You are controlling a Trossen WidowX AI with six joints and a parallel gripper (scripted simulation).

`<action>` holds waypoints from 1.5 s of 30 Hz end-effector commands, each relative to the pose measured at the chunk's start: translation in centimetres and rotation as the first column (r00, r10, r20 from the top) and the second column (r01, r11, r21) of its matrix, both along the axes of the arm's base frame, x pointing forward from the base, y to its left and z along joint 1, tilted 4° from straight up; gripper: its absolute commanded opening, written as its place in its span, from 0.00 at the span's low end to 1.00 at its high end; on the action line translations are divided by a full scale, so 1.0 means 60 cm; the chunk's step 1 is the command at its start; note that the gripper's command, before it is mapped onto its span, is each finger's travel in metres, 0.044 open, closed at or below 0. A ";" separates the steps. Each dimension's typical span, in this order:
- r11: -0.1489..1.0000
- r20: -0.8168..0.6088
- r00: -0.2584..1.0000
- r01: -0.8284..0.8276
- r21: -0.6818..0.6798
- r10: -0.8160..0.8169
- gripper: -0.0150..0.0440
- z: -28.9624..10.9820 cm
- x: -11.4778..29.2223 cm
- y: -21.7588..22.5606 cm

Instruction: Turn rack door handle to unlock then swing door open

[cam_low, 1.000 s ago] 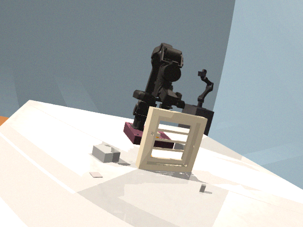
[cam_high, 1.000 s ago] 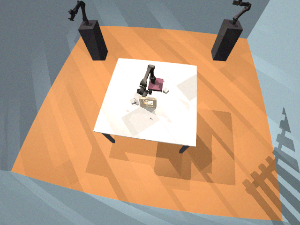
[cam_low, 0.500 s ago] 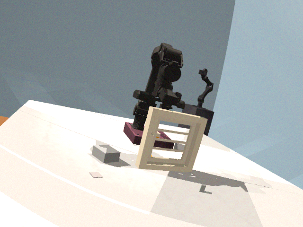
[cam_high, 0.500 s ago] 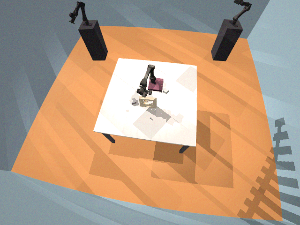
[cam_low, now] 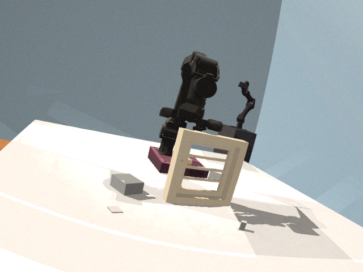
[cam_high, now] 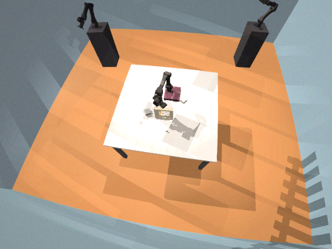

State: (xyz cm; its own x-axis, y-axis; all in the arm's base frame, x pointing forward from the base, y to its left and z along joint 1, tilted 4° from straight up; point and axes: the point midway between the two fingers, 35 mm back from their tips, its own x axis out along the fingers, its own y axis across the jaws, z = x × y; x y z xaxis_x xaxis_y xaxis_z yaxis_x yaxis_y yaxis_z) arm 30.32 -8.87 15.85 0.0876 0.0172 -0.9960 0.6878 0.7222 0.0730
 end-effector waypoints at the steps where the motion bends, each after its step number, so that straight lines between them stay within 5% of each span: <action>1: 0.987 -0.004 0.987 0.163 0.015 -0.163 0.27 0.000 0.000 0.000; 9: 0.848 -0.023 0.849 0.528 0.044 -0.528 0.27 0.000 0.000 0.000; 18: 0.539 -0.055 0.542 0.840 0.066 -0.839 0.27 0.000 0.000 0.000; 23: 0.349 -0.074 0.353 0.935 0.071 -0.933 0.27 0.000 0.000 0.000; 31: 0.341 -0.074 0.346 0.937 0.071 -0.935 0.27 0.000 0.000 0.000; 41: 0.341 -0.074 0.346 0.937 0.071 -0.935 0.72 0.000 0.000 0.000; 45: 0.409 -0.068 0.414 0.910 0.070 -0.908 0.73 0.000 0.000 0.000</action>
